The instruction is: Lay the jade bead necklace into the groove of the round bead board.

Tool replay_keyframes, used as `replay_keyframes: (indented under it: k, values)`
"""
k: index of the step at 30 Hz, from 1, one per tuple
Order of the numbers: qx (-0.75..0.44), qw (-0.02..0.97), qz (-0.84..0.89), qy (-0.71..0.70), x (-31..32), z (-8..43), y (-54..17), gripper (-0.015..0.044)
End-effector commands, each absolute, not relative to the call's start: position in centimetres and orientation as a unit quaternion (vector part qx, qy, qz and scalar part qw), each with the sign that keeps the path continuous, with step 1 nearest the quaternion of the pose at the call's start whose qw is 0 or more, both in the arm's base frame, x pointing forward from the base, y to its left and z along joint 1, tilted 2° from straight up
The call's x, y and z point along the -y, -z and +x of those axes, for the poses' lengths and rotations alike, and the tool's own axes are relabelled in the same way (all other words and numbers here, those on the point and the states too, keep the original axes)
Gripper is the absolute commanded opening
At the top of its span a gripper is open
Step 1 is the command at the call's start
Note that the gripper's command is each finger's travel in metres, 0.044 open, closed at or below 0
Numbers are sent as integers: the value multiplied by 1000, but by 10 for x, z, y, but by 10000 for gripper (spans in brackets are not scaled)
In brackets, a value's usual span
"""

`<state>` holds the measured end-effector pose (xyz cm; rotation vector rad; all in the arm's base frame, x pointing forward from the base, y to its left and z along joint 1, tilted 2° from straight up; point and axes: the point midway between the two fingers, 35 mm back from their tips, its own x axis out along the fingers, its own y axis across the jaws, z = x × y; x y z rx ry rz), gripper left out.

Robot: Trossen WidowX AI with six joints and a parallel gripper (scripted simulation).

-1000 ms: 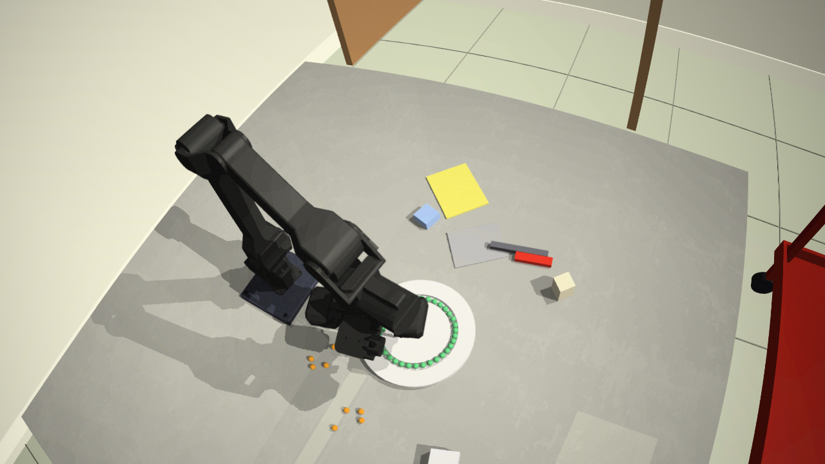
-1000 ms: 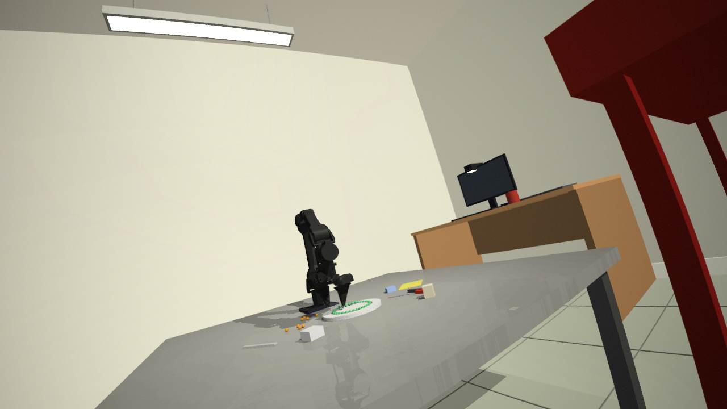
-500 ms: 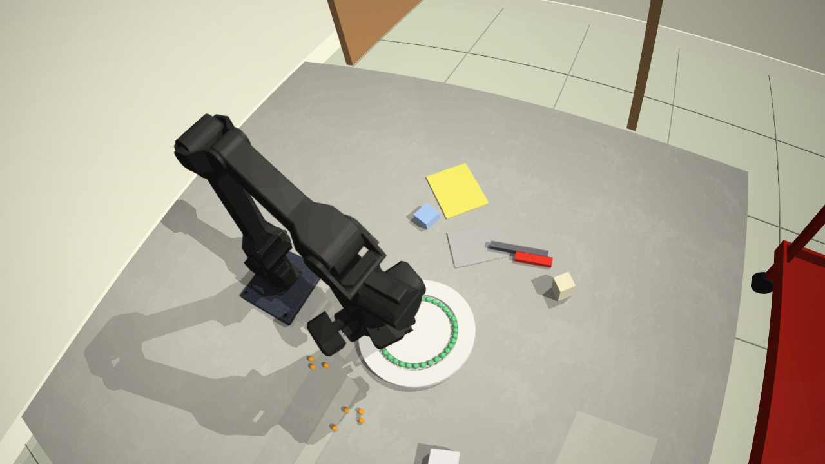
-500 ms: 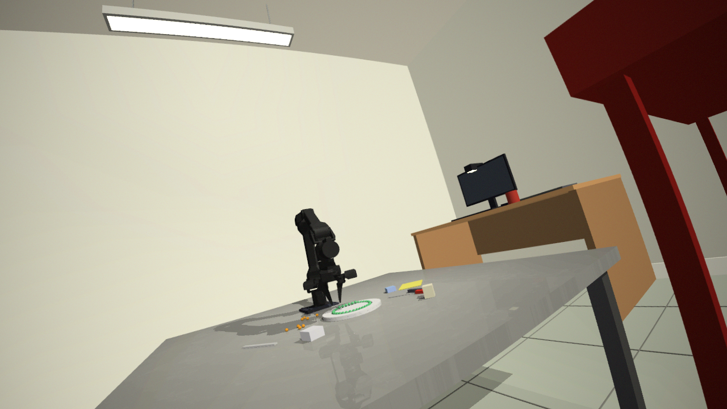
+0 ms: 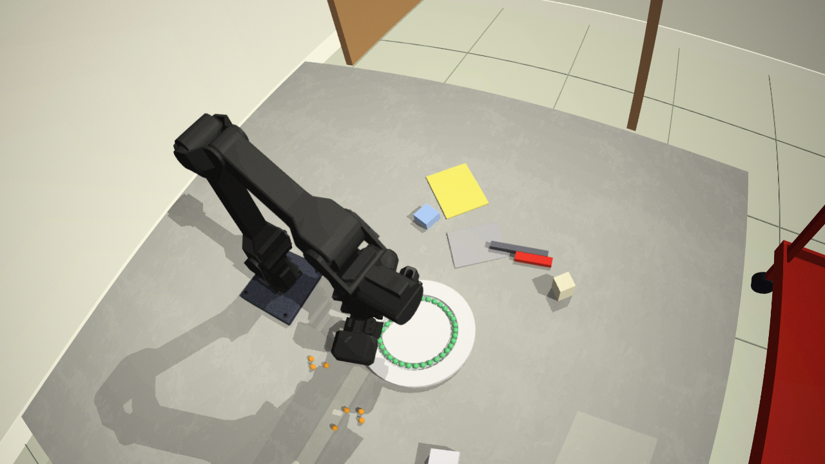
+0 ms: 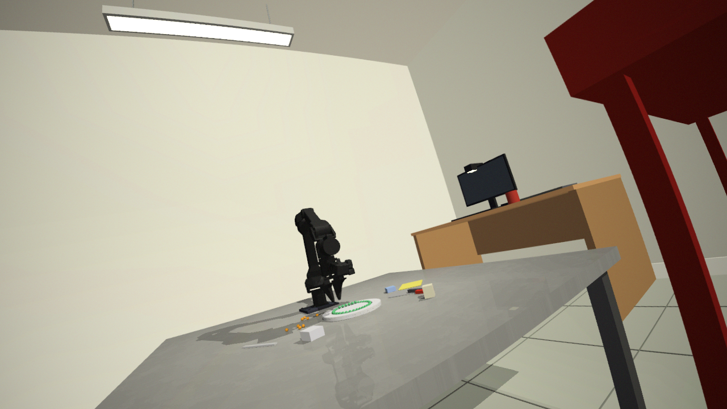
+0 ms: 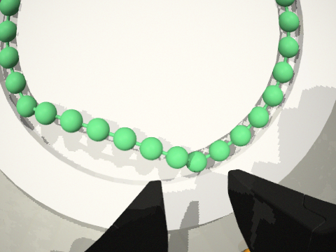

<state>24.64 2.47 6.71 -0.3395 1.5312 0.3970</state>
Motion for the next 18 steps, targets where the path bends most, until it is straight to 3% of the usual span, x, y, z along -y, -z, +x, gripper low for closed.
replay_keyframes:
  k: [1,5,18]
  values:
    - [-549,565,-426,-446,-28,246,-79,120]
    - [-505,523,-475,-495,-29,246,-81,120]
    - [-503,521,-478,-497,-29,246,-81,120]
